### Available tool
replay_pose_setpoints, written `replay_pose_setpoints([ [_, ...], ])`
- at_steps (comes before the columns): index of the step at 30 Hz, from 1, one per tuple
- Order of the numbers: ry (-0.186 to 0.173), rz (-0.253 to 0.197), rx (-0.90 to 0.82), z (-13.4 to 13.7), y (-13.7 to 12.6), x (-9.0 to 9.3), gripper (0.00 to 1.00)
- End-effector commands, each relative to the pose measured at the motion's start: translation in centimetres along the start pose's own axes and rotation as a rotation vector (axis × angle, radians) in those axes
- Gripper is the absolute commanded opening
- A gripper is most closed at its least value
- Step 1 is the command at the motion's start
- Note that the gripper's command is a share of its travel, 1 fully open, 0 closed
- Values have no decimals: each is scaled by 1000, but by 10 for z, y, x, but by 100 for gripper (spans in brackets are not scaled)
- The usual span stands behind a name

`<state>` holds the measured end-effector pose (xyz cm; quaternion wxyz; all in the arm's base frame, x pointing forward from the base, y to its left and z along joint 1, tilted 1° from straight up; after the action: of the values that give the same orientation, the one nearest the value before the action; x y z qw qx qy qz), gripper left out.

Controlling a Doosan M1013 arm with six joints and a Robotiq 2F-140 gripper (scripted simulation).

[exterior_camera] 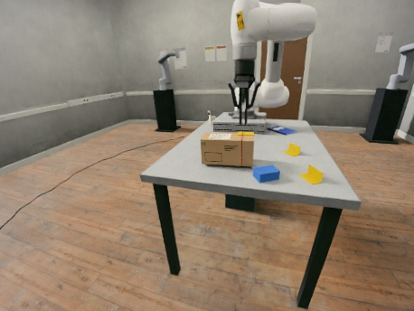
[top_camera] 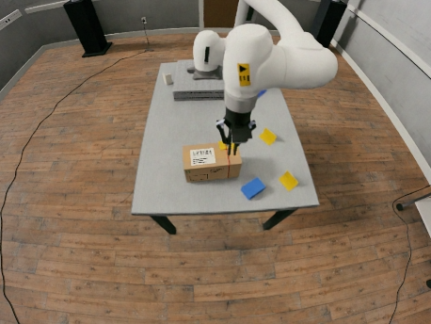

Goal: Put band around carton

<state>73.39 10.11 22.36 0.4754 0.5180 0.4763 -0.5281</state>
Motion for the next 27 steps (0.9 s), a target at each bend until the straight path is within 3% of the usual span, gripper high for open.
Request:
replay_pose_setpoints([
  [1, 1, 2, 0, 0, 0, -4, 18],
  [27, 1, 2, 0, 0, 0, -10, 18],
])
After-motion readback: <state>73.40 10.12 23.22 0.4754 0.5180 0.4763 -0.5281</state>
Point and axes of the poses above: the point where the finger pads meet when closed, its own x axis out along the fingers, its own z axis across the jaws, y = z × x, the point moved 7 cm from there along -x, back along the fingers, and after that the axes turned 6 degrees about x, right-handed, at the moved point
